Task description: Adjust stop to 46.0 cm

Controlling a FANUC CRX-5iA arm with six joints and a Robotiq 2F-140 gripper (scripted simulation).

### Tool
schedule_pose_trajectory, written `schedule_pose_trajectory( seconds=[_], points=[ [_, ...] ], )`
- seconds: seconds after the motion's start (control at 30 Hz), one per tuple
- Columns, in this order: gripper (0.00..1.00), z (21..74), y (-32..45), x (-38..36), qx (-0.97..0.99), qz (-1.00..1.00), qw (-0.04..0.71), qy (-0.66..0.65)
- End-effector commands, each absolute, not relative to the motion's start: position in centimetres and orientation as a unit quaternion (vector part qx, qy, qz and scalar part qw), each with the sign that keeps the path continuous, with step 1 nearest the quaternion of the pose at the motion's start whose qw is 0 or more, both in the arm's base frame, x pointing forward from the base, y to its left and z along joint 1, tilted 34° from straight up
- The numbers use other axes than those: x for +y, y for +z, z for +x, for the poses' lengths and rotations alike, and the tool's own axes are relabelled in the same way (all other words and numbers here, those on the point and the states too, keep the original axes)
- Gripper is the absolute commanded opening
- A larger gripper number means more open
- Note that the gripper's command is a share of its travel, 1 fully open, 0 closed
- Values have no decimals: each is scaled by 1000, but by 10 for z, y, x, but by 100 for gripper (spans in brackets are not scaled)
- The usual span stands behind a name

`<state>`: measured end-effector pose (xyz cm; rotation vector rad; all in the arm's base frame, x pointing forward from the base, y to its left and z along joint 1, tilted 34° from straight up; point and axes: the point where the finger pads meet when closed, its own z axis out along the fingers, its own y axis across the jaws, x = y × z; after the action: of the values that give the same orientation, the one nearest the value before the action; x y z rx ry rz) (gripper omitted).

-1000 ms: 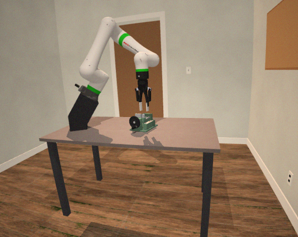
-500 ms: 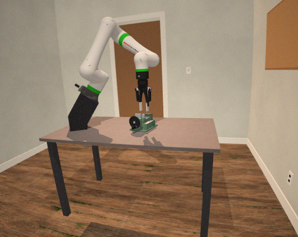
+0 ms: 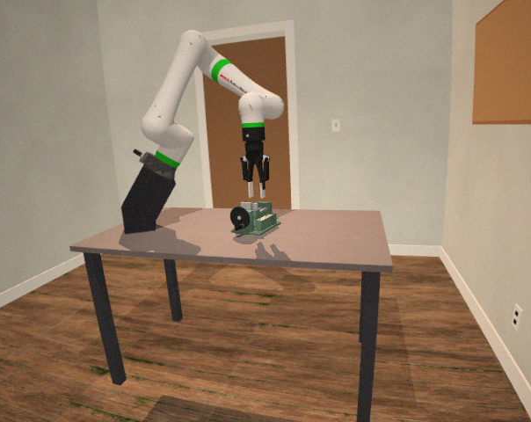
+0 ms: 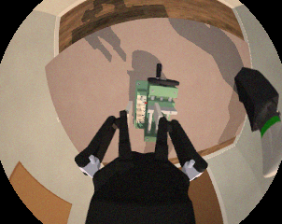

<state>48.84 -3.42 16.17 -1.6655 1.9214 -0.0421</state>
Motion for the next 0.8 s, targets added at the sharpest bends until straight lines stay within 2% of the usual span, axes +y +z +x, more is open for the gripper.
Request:
schedule_pose_trajectory(
  seconds=[0.0, 0.3, 0.77],
  points=[
    [33, 486, 158, -39, 722, -626, 295, -16],
    [33, 445, 108, -106, 722, -626, 295, -16],
    [33, 455, 87, -99, 722, -626, 295, -16]
  ],
)
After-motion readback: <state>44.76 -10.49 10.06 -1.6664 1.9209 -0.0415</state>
